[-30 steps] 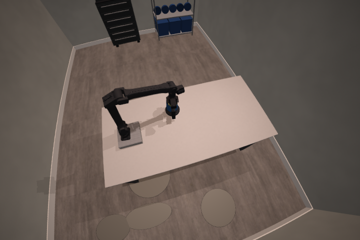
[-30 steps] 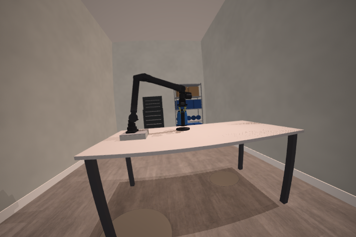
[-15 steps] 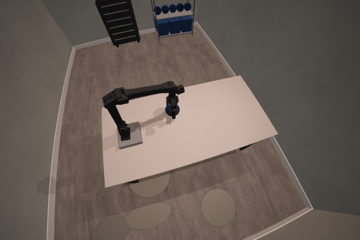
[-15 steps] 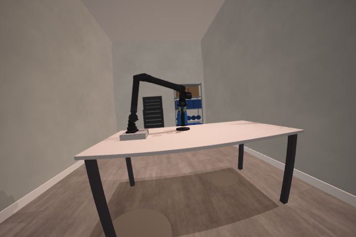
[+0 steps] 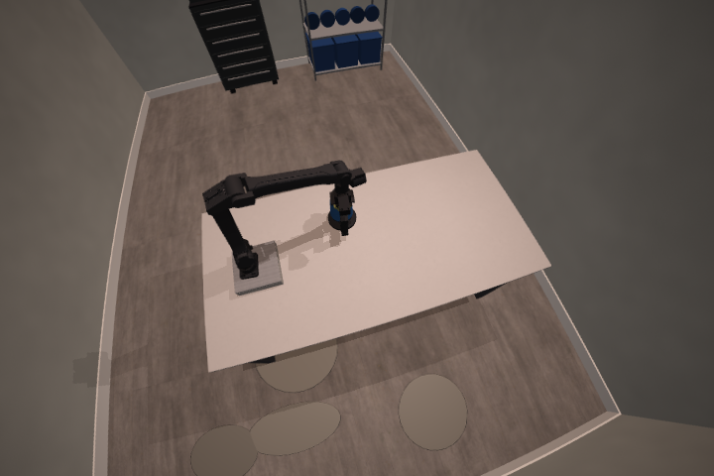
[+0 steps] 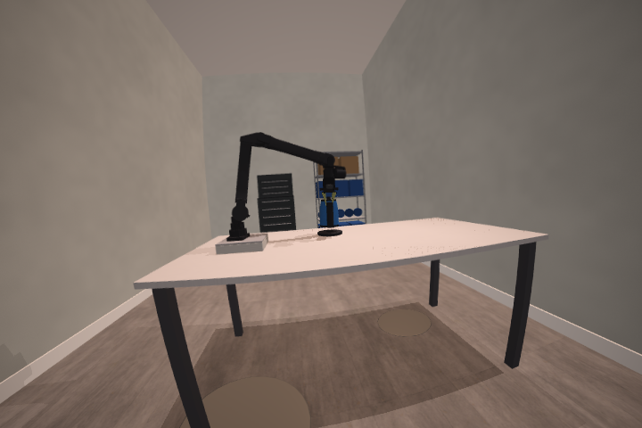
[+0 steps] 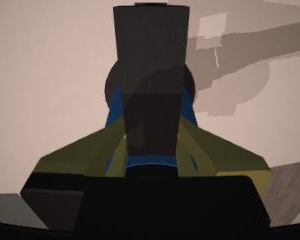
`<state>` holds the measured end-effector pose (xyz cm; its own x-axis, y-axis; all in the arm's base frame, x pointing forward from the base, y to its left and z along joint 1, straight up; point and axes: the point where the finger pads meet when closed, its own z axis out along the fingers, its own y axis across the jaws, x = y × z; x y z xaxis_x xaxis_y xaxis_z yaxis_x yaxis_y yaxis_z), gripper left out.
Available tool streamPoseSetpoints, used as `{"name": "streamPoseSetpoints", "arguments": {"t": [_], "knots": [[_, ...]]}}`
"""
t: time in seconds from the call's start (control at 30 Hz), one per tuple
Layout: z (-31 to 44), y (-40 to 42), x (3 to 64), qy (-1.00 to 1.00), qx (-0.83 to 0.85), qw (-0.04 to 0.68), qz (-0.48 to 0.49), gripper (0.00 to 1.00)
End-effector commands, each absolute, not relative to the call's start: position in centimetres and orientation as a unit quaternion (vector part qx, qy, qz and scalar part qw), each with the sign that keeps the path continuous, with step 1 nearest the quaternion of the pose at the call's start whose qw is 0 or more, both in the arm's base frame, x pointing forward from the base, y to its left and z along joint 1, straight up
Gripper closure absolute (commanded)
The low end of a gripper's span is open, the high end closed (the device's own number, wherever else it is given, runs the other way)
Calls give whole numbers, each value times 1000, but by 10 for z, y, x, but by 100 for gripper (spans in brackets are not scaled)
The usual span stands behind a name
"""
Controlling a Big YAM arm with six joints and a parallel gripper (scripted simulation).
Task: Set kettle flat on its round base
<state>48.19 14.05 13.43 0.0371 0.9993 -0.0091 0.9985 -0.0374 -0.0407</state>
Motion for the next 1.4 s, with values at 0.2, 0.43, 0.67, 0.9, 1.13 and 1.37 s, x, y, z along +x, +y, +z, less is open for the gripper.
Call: {"name": "streamPoseSetpoints", "arguments": {"t": [0.2,0.43,0.67,0.9,1.13,1.37], "knots": [[182,146,508,-690,-723,-14,-32,100],[182,146,508,-690,-723,-14,-32,100],[182,146,508,-690,-723,-14,-32,100],[181,146,509,-690,-723,-14,-33,100],[163,148,513,-690,-723,-12,-29,100],[148,146,505,-690,-723,-9,-23,100]]}}
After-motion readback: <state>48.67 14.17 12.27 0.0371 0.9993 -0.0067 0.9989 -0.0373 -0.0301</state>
